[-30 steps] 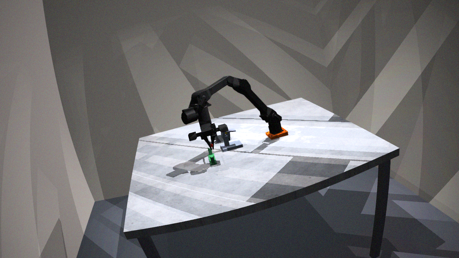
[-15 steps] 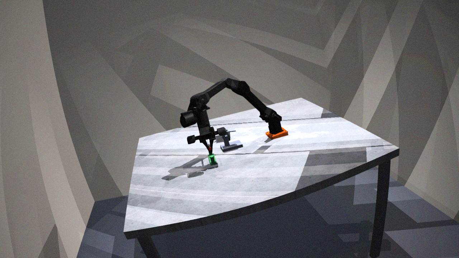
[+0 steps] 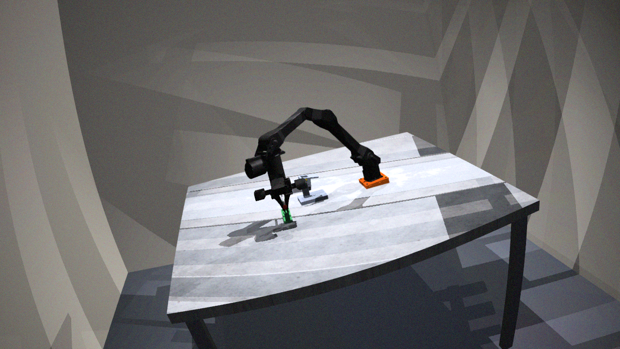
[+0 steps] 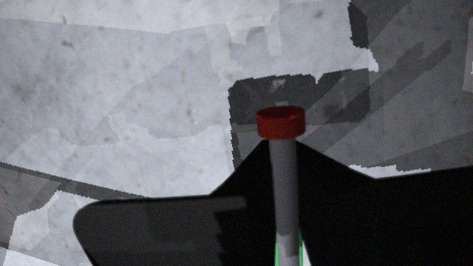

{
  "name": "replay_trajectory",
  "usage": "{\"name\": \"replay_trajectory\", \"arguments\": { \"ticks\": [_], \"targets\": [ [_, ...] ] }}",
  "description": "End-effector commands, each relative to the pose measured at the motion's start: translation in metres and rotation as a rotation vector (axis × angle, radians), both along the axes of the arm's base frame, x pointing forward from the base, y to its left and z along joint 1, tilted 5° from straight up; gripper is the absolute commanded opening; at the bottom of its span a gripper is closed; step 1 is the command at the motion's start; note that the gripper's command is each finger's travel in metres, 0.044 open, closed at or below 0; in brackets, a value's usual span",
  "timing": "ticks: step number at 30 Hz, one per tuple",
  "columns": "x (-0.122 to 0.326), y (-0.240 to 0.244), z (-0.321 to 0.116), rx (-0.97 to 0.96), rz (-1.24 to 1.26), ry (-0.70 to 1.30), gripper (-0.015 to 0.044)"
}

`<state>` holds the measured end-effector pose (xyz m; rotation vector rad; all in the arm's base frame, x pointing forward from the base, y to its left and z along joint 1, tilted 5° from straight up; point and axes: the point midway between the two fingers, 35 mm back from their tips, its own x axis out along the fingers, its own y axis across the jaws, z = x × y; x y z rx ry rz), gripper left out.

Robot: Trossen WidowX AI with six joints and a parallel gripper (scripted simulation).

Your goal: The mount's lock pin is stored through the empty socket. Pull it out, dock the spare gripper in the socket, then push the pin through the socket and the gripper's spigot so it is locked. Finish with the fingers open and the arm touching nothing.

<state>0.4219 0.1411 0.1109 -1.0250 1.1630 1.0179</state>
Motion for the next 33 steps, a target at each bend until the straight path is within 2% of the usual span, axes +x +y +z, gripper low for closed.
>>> {"name": "replay_trajectory", "arguments": {
  "ticks": [1, 29, 33],
  "targets": [
    [0.0, 0.0, -0.006, 0.0, 0.002, 0.001, 0.0],
    [0.003, -0.001, -0.036, 0.0, 0.002, -0.004, 0.0],
    [0.003, -0.001, -0.036, 0.0, -0.001, -0.003, 0.0105]
  ]
}}
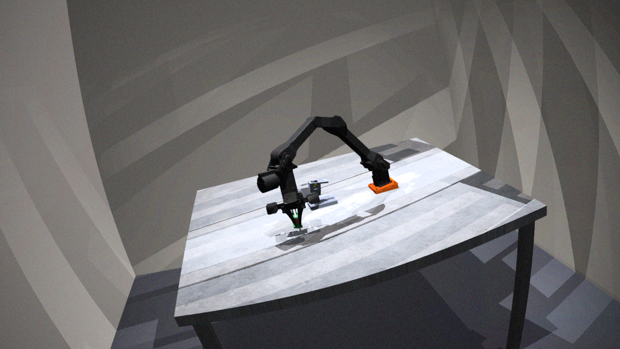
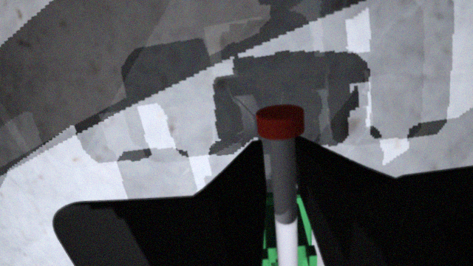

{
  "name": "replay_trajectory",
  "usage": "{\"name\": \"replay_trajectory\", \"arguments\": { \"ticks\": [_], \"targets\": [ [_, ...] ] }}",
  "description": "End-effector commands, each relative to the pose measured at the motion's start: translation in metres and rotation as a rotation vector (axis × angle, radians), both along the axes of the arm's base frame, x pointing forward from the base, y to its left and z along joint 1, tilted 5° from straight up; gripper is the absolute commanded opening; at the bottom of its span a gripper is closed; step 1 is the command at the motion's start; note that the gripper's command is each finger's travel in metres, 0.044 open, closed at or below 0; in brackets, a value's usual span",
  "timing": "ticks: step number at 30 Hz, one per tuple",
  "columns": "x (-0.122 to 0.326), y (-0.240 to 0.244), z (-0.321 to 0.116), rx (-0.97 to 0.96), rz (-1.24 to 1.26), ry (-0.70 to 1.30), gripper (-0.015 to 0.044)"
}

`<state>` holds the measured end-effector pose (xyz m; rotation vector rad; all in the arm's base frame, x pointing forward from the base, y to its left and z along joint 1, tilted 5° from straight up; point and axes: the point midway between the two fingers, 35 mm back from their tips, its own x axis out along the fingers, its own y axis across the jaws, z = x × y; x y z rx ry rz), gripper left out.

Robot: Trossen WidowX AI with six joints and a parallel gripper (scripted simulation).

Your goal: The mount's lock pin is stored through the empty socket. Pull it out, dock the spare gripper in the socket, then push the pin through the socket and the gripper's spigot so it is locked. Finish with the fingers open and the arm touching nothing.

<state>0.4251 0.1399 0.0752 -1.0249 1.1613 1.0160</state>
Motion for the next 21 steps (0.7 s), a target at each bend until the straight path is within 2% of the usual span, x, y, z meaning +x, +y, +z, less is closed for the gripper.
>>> {"name": "replay_trajectory", "arguments": {
  "ticks": [1, 4, 8, 21],
  "targets": [
    [0.0, 0.0, 0.0, 0.0, 0.0, 0.0, 0.0131],
    [0.0, 0.0, 0.0, 0.0, 0.0, 0.0, 0.02],
    [0.0, 0.0, 0.0, 0.0, 0.0, 0.0, 0.02],
    [-0.006, 0.0, 0.039, -0.003, 0.004, 0.011, 0.02]
  ]
}}
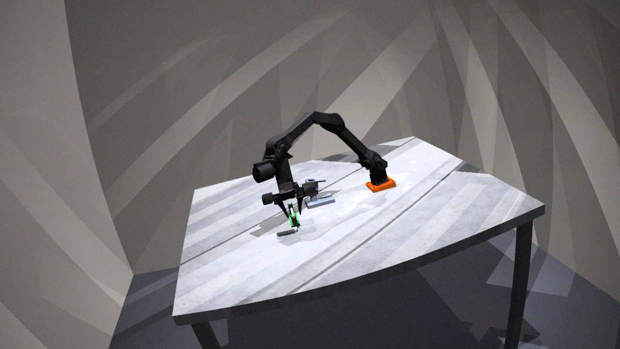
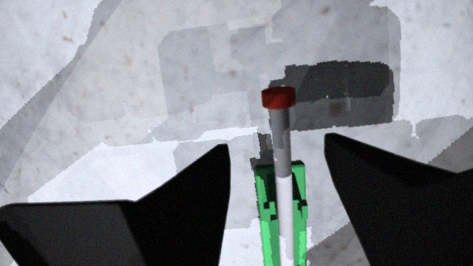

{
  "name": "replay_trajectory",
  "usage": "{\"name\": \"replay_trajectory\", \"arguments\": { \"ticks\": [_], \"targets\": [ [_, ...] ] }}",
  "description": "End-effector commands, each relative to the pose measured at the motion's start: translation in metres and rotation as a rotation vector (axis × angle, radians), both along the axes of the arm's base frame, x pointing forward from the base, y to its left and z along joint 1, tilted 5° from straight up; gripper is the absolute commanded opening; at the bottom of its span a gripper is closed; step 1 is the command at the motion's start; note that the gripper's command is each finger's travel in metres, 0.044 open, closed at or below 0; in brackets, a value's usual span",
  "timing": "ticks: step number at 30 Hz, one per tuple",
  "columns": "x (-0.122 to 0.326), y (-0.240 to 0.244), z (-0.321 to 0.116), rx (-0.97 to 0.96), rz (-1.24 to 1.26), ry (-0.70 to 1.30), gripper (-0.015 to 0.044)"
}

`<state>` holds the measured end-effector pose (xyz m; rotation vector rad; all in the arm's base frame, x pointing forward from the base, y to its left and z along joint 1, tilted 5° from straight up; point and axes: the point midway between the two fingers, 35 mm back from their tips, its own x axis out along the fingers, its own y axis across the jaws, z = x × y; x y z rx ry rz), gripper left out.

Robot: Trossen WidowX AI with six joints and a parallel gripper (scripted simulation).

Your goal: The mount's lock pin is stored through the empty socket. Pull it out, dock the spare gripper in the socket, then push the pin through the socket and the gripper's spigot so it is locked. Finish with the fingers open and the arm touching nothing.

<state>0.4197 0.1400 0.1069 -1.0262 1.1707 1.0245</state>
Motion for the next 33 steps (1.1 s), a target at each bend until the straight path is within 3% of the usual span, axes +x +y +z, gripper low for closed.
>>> {"name": "replay_trajectory", "arguments": {
  "ticks": [1, 12, 17, 23, 33],
  "targets": [
    [-0.001, 0.0, 0.01, 0.0, 0.0, 0.0, 0.02],
    [-0.005, 0.001, 0.045, -0.001, 0.004, 0.002, 0.02],
    [-0.004, 0.001, 0.038, -0.001, 0.005, 0.002, 0.0331],
    [-0.02, -0.052, 0.088, -0.033, -0.006, -0.019, 0.018],
    [-0.023, -0.059, 0.094, -0.039, -0.008, -0.021, 0.018]
  ]
}}
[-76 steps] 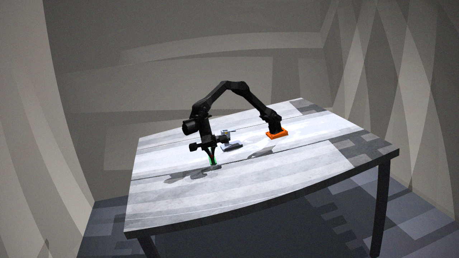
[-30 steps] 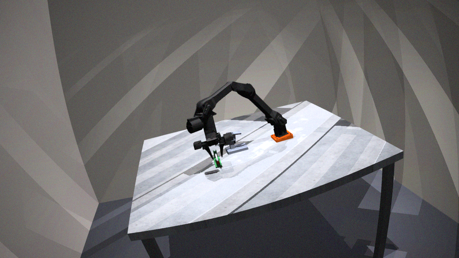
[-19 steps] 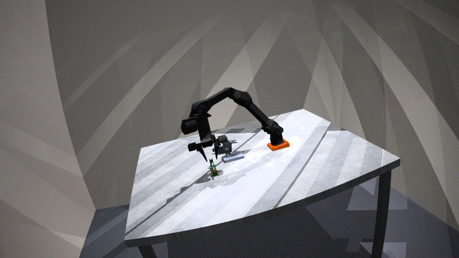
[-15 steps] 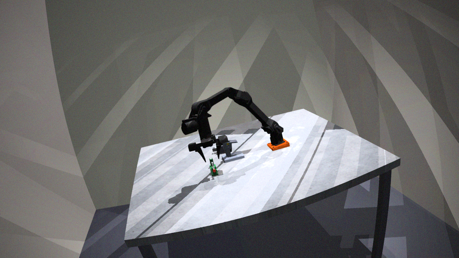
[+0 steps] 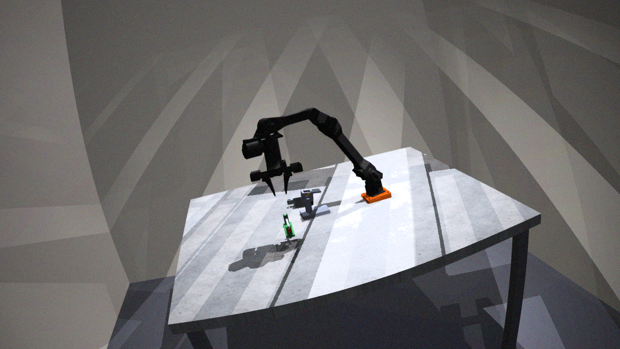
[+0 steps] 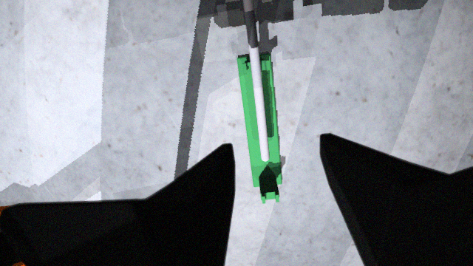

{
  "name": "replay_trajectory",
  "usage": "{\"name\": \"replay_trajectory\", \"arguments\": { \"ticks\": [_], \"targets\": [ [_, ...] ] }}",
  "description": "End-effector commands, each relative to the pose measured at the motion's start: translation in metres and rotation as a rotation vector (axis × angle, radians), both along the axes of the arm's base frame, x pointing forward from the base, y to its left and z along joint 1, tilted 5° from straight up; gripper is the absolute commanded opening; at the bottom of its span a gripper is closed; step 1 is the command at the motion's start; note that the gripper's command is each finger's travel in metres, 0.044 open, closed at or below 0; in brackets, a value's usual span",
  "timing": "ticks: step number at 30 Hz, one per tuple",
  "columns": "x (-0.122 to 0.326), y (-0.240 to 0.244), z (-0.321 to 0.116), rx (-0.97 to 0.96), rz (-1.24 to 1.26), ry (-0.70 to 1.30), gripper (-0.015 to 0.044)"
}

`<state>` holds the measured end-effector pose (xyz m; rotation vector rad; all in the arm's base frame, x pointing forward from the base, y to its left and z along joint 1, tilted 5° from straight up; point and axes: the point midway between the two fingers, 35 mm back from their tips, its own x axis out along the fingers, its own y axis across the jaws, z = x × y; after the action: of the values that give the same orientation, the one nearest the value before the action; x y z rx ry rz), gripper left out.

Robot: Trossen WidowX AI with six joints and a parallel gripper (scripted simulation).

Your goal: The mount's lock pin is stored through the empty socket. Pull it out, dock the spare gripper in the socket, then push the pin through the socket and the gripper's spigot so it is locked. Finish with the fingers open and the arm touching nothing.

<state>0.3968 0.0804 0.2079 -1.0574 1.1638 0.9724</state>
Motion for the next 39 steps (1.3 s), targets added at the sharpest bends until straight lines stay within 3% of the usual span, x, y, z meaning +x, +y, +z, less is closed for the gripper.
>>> {"name": "replay_trajectory", "arguments": {
  "ticks": [1, 10, 39],
  "targets": [
    [0.001, 0.001, -0.01, -0.006, 0.006, 0.019, 0.018],
    [0.008, -0.002, -0.074, -0.007, 0.006, 0.018, 0.018],
    [0.013, -0.003, -0.116, -0.007, 0.006, 0.018, 0.018]
  ]
}}
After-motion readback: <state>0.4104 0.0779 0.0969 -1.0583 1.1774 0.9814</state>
